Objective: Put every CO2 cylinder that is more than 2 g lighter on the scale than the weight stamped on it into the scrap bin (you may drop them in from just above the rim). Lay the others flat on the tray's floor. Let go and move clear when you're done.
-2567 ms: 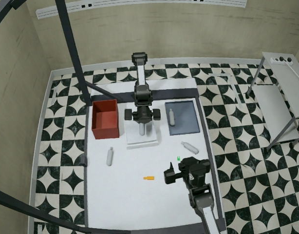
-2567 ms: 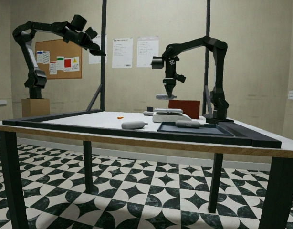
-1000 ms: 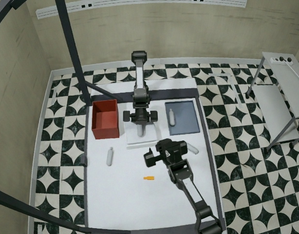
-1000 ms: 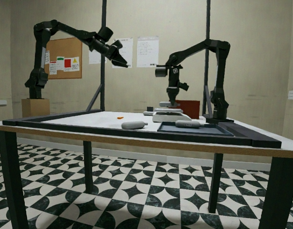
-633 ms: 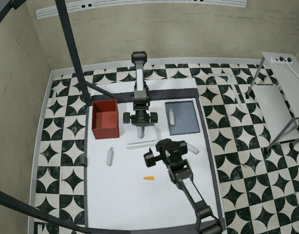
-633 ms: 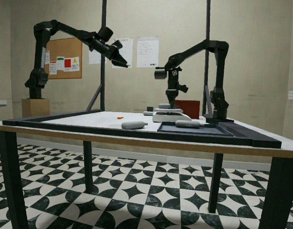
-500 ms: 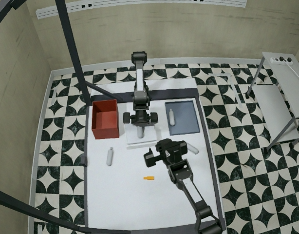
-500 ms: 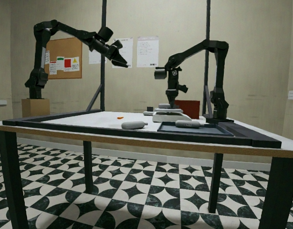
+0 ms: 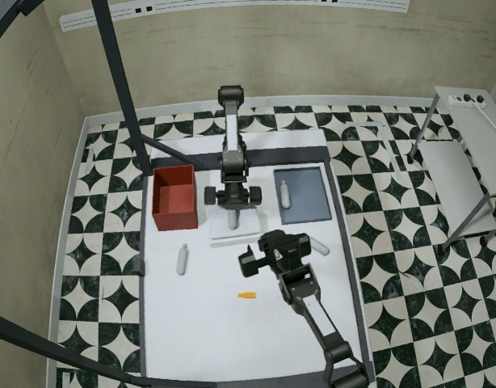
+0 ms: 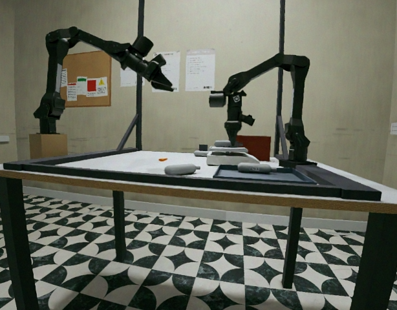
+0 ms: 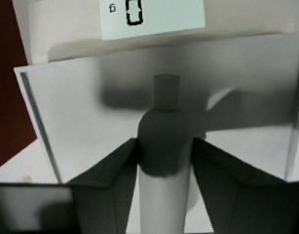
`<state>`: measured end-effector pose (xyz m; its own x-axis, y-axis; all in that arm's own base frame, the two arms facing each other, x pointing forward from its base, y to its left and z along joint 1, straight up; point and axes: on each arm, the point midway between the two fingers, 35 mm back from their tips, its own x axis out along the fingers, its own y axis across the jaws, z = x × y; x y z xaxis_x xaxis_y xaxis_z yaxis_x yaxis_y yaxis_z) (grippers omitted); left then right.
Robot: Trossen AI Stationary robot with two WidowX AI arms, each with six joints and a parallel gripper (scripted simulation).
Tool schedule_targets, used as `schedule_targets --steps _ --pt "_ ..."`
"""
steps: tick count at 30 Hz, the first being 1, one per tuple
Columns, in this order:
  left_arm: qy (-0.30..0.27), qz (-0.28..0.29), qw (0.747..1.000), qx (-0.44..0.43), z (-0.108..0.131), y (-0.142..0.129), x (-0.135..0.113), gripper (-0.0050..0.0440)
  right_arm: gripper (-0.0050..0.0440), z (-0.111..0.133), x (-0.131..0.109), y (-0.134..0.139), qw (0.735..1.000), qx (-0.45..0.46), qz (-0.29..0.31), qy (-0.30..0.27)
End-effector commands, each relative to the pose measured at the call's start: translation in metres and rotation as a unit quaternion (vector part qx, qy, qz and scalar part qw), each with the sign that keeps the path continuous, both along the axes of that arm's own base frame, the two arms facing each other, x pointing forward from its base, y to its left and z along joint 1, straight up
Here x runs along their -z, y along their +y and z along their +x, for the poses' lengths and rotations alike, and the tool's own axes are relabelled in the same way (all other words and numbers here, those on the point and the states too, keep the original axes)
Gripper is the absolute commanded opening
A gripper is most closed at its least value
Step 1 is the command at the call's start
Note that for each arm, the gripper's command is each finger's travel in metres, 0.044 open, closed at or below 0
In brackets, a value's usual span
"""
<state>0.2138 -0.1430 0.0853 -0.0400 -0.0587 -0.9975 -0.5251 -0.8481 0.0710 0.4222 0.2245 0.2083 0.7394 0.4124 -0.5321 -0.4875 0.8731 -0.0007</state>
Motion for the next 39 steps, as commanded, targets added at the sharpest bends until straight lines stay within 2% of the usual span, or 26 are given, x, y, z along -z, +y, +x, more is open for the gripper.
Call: schedule_targets --steps 1,4,5,7,10,16,17,24,29,34,39 --pt "-0.013 -0.009 1.0 -0.003 0.004 -0.003 -0.007 0.0192 0.044 0.0 -0.014 0.0 1.0 0.001 0.008 -0.014" --pt "-0.013 -0.009 1.0 -0.003 0.004 -0.003 -0.007 0.0192 0.044 0.0 -0.014 0.0 1.0 0.001 0.008 -0.014" --pt "-0.021 -0.014 1.0 -0.003 0.005 -0.004 -0.014 0.0216 0.044 0.0 -0.014 0.0 1.0 0.001 0.008 -0.014" --pt "-0.021 -0.014 1.0 -0.003 0.005 -0.004 -0.014 0.0216 0.044 0.0 -0.014 0.0 1.0 0.001 0.008 -0.014" --pt "-0.021 -0.014 1.0 -0.004 0.006 -0.002 -0.023 0.0288 0.044 0.0 -0.014 0.0 1.0 0.001 0.008 -0.014" --pt "-0.021 -0.014 1.0 -0.002 0.006 0.002 -0.066 0.0432 0.044 0.0 -0.014 0.0 1.0 0.001 0.008 -0.014" --pt "-0.021 -0.014 1.0 -0.002 0.006 0.002 -0.071 0.044 0.044 0.0 -0.014 0.0 1.0 0.001 0.008 -0.014" --pt "-0.024 -0.012 0.999 0.037 0.0 0.003 -0.069 0.044 0.044 0.0 -0.014 0.0 1.0 0.001 0.008 -0.014" --pt "-0.043 -0.013 0.984 0.172 -0.012 0.006 -0.068 0.044 0.044 0.0 -0.014 0.0 1.0 0.001 0.008 -0.014" --pt "-0.067 -0.015 0.945 0.32 -0.024 0.009 -0.069 0.044 0.044 0.0 -0.014 0.0 1.0 0.001 0.008 -0.014" --pt "-0.089 -0.012 0.889 0.449 -0.034 0.012 -0.069 0.044 0.044 0.0 -0.014 0.0 1.0 0.001 0.008 -0.014"
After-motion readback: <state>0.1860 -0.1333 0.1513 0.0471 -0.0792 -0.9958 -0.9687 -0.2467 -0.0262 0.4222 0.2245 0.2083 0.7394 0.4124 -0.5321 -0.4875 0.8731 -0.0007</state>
